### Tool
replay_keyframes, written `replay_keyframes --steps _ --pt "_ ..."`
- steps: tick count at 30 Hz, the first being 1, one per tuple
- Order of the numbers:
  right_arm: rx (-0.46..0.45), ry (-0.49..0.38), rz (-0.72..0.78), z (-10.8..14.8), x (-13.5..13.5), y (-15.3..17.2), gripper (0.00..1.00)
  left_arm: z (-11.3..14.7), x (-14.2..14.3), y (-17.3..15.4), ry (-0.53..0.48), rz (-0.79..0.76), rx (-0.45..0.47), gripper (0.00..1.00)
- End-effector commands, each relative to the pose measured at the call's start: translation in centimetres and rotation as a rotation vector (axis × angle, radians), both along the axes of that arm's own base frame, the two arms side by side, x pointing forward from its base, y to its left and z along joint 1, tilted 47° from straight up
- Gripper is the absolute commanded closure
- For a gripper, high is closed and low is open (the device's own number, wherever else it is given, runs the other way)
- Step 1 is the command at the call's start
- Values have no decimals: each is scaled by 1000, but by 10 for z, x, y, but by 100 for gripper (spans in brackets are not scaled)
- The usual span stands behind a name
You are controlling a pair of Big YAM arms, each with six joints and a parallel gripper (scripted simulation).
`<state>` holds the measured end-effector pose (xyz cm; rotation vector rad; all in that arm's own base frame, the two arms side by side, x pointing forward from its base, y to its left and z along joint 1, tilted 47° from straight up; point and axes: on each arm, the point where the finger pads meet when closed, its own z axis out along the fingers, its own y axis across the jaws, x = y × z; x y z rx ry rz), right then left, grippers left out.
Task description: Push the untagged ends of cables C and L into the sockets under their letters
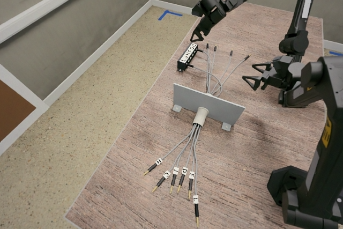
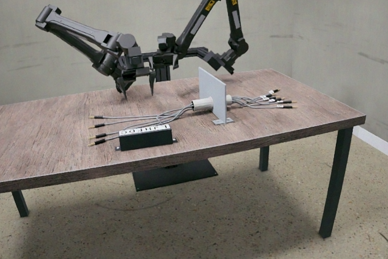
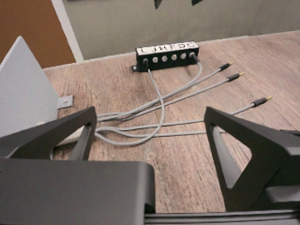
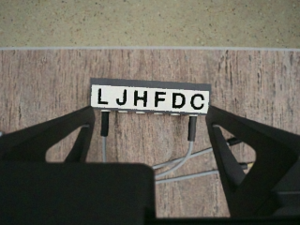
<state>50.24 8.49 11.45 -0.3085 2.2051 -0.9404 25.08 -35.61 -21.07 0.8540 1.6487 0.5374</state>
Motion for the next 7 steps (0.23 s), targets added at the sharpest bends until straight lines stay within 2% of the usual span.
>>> replay_keyframes --steps 1,7 --pt "-5 -7 19 2 3 6 0 2 3 -11 -9 0 -32 0" --pt "-9 0 19 1 2 5 0 2 3 -11 -9 0 -32 0"
